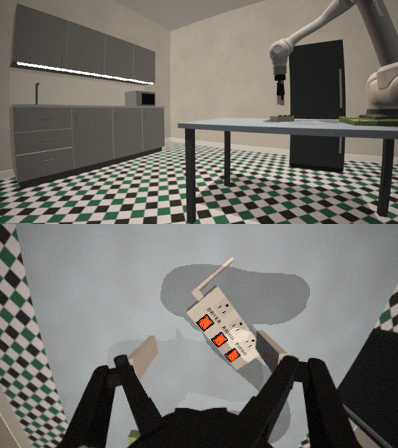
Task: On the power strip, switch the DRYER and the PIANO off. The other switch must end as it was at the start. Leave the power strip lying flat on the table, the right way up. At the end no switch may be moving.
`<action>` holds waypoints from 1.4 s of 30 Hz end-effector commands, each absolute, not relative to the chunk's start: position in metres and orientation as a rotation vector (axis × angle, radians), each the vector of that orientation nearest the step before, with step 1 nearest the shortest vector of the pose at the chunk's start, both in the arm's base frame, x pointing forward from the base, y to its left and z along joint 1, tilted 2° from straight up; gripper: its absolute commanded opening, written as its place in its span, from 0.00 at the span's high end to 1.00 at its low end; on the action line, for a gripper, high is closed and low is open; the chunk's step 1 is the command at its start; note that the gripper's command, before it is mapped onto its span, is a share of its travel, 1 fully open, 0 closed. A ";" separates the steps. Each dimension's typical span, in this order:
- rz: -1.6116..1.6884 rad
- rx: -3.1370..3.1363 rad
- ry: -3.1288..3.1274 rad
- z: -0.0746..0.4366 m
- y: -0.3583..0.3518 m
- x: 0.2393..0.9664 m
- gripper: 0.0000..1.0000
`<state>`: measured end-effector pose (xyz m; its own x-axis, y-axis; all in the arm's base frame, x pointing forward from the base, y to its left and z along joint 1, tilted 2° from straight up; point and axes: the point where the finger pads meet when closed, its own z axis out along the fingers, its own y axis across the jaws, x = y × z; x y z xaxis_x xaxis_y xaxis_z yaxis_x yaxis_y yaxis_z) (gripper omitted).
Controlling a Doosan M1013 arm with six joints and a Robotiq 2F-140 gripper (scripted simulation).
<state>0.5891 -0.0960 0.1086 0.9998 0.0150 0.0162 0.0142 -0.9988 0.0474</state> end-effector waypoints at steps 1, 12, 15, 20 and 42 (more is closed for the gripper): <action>0.034 3.089 0.455 0.108 -0.095 0.589 0.00; 0.043 2.999 0.987 0.108 -0.095 0.589 1.00; 0.043 2.999 0.987 0.108 -0.095 0.589 1.00; 0.043 2.999 0.987 0.108 -0.095 0.589 1.00; 0.043 2.999 0.987 0.108 -0.095 0.589 1.00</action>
